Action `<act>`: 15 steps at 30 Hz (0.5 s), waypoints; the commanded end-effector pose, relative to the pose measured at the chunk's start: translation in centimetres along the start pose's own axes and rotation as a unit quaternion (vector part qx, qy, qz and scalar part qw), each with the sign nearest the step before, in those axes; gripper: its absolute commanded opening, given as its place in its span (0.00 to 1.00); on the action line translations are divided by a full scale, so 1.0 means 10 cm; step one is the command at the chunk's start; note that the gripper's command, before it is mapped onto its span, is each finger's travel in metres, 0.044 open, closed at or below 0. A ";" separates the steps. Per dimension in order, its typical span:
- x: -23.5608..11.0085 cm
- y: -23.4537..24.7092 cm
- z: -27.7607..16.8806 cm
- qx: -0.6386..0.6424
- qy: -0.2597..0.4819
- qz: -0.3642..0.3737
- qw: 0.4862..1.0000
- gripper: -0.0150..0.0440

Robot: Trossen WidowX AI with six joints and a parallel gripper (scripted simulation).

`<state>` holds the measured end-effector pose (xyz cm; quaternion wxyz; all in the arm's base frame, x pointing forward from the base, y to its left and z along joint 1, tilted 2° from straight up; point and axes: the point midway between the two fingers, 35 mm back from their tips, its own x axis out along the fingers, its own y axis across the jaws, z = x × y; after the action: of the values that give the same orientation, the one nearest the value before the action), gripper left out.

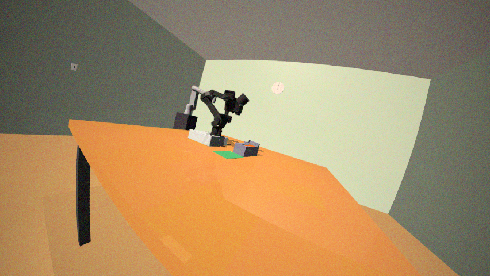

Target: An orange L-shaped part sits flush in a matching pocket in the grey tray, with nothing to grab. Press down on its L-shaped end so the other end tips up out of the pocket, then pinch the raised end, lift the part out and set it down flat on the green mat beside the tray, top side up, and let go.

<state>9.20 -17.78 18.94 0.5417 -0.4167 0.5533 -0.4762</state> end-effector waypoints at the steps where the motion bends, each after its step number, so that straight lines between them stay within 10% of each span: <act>1: 0.00 0.00 0.02 0.002 -0.005 0.004 1.000 0.89; 8: -0.25 0.21 0.72 0.060 -0.110 0.164 0.979 0.58; 15: -0.88 0.64 1.37 0.111 -0.119 0.397 0.903 0.56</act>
<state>21.26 -12.00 15.91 0.7646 -0.2360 0.5313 -0.2782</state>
